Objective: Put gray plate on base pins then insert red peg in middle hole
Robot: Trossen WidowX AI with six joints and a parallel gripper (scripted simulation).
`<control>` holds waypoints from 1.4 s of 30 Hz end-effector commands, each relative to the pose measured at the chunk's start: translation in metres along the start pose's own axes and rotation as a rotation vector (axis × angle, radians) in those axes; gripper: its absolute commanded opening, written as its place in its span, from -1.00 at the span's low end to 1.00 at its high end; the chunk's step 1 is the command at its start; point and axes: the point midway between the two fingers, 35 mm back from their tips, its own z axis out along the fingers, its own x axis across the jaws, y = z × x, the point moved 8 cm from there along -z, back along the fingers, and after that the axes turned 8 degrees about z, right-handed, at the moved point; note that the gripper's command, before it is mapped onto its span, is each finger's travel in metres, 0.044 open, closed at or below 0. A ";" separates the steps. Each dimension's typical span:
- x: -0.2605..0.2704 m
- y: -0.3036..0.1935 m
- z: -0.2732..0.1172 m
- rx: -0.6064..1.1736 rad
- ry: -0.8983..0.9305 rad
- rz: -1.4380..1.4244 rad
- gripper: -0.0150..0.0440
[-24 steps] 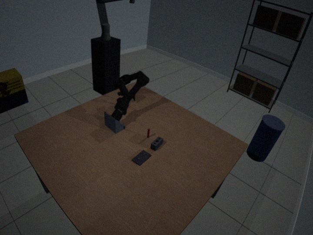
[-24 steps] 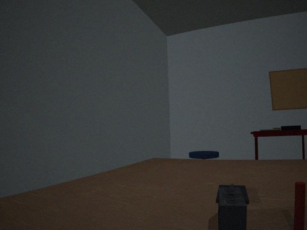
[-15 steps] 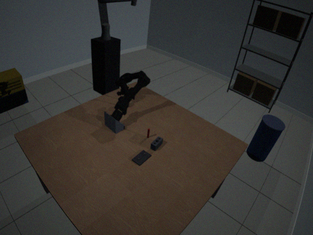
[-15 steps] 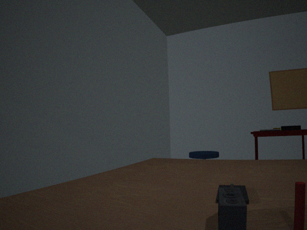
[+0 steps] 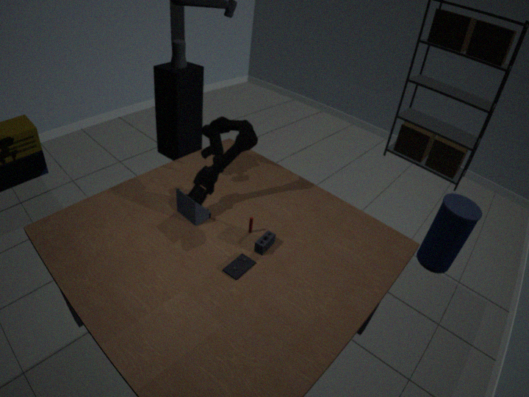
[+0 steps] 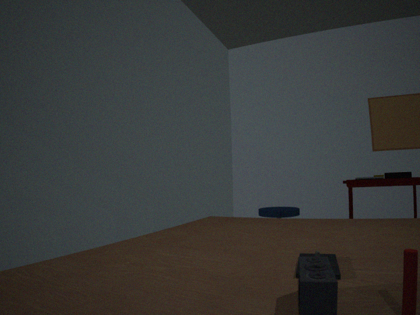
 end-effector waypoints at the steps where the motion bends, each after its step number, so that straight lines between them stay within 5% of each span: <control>1: 0.007 -0.035 -0.036 -0.179 -0.141 -0.727 1.00; 22: 0.007 -0.040 -0.034 -0.192 -0.128 -0.736 1.00; 42: 0.030 -0.144 0.075 -0.057 0.444 0.781 1.00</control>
